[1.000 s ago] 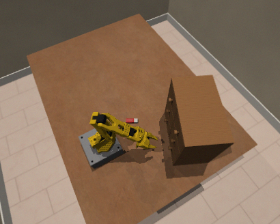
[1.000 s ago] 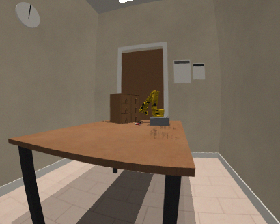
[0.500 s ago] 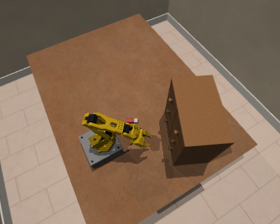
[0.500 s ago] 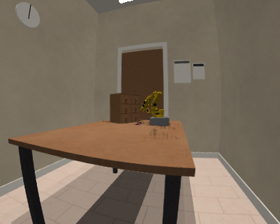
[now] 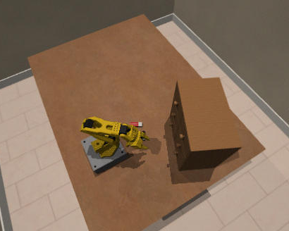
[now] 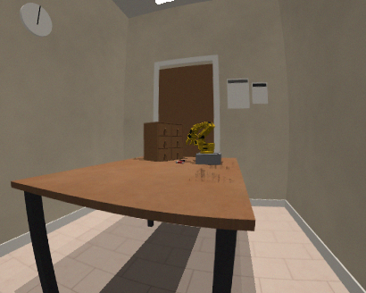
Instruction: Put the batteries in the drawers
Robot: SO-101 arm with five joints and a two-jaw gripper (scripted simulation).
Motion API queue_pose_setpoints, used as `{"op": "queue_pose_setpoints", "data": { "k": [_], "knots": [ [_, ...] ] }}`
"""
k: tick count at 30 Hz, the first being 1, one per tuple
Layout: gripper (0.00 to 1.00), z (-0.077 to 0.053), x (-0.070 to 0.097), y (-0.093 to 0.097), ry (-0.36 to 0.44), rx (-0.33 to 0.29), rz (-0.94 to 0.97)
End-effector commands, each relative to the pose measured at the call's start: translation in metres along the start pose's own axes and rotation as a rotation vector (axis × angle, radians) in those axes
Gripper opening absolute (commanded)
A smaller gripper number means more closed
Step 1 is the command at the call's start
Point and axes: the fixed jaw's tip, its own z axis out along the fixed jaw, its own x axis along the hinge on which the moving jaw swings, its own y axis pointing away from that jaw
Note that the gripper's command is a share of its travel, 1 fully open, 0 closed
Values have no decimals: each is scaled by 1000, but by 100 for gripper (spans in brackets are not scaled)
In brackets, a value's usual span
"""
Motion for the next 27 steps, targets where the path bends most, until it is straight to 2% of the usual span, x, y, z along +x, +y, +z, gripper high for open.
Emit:
{"op": "queue_pose_setpoints", "data": {
  "k": [1, 8, 27],
  "knots": [
    [21, -10, -12, -2, -35, 6, 3],
    [21, -18, -23, -2, -65, 6, 4],
    [21, -18, -23, -2, -65, 6, 4]
  ]
}}
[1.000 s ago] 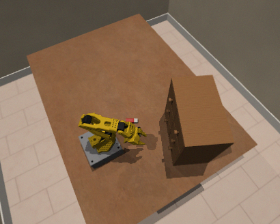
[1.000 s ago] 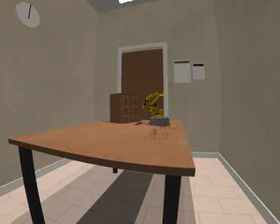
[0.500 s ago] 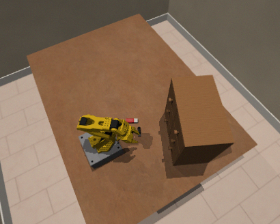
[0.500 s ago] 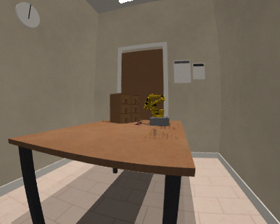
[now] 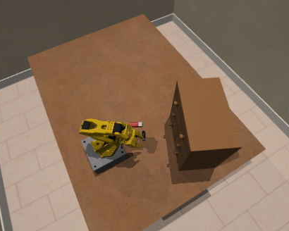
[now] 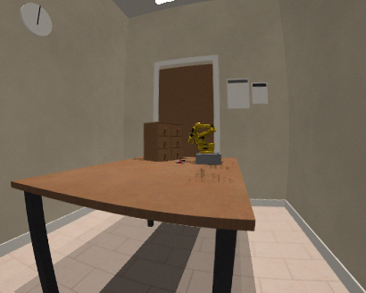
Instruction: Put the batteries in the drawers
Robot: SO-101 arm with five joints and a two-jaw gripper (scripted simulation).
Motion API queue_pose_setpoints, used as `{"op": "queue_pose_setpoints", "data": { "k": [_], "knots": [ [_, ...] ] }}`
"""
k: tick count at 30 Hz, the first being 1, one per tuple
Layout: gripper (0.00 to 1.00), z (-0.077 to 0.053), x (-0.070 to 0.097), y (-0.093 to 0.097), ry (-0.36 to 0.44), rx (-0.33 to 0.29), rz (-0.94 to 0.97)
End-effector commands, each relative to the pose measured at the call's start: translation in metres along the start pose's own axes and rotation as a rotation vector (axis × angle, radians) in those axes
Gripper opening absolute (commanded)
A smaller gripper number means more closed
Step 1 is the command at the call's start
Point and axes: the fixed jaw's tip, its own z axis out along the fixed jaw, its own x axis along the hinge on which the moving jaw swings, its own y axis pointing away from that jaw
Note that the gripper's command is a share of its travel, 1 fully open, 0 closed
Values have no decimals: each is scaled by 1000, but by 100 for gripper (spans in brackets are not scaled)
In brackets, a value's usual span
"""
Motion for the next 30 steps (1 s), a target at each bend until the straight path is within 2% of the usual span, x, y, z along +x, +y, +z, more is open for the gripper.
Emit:
{"op": "queue_pose_setpoints", "data": {
  "k": [1, 28, 30],
  "knots": [
    [21, 1, -4, -1, -18, 5, 3],
    [21, 1, -4, -1, -18, 5, 3],
    [21, 1, -5, -1, -18, 4, 53]
  ]
}}
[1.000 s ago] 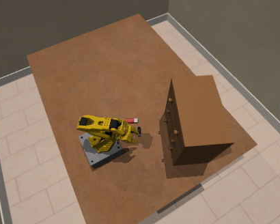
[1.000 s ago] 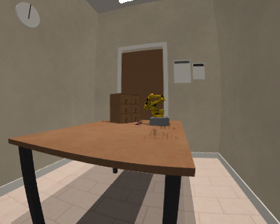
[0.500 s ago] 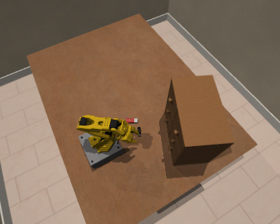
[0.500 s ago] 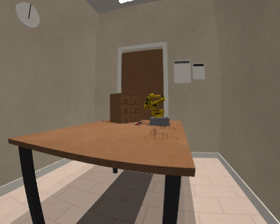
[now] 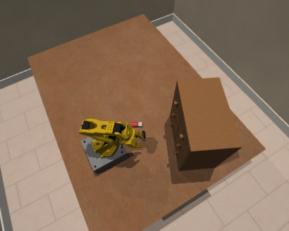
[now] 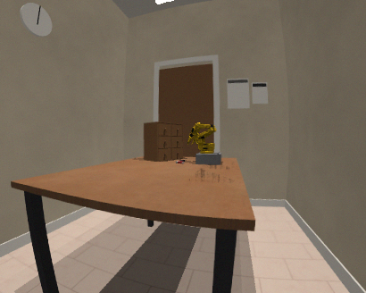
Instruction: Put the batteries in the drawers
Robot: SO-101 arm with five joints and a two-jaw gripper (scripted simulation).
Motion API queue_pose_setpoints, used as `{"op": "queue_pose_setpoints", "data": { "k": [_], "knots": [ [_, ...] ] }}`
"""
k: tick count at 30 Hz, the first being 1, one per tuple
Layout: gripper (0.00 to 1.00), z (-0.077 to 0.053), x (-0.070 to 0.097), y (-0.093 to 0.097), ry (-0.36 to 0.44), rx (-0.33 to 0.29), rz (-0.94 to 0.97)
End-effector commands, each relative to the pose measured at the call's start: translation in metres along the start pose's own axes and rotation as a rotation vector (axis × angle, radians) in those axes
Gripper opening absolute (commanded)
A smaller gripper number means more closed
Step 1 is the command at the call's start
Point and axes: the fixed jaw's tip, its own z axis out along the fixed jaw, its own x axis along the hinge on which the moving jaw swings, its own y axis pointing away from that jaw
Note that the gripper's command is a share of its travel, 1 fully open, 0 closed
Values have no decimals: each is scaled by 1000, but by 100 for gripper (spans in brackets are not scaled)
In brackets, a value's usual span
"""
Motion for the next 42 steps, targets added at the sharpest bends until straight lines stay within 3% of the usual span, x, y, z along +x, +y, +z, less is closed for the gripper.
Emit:
{"op": "queue_pose_setpoints", "data": {
  "k": [1, 42],
  "knots": [
    [21, 1, -5, -1, -18, 3, 69],
    [21, 1, -11, 0, -9, -19, 1000]
  ]
}}
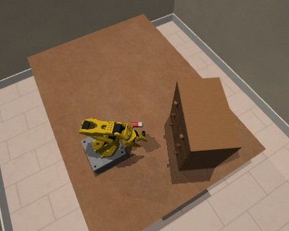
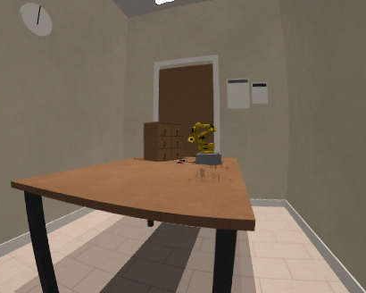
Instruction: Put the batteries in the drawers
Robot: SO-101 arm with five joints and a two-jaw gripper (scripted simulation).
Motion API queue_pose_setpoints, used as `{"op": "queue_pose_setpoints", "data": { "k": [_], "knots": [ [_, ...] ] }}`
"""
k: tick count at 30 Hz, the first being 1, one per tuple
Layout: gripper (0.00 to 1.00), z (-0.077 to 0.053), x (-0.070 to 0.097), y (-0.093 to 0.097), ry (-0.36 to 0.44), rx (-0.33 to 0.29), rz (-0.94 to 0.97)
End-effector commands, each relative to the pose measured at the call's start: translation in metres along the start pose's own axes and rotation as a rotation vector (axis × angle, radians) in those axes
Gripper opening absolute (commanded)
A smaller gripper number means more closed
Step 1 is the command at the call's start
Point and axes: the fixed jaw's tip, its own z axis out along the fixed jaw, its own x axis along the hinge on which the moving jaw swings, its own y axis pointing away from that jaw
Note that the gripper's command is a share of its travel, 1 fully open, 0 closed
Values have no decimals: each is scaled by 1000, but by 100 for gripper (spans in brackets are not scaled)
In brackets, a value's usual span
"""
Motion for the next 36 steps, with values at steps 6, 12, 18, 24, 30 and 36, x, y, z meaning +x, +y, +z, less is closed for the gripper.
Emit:
{"op": "queue_pose_setpoints", "data": {
  "k": [6, 12, 18, 24, 30, 36],
  "knots": [
    [21, 1, -2, 5, -3, -18, 209],
    [21, 1, -3, 5, 0, -19, 335],
    [21, 1, -3, 5, 4, -20, 486],
    [21, 1, -3, 5, 7, -21, 587],
    [21, 1, -4, 4, 11, -21, 737],
    [21, 1, -4, 4, 15, -21, 888]
  ]
}}
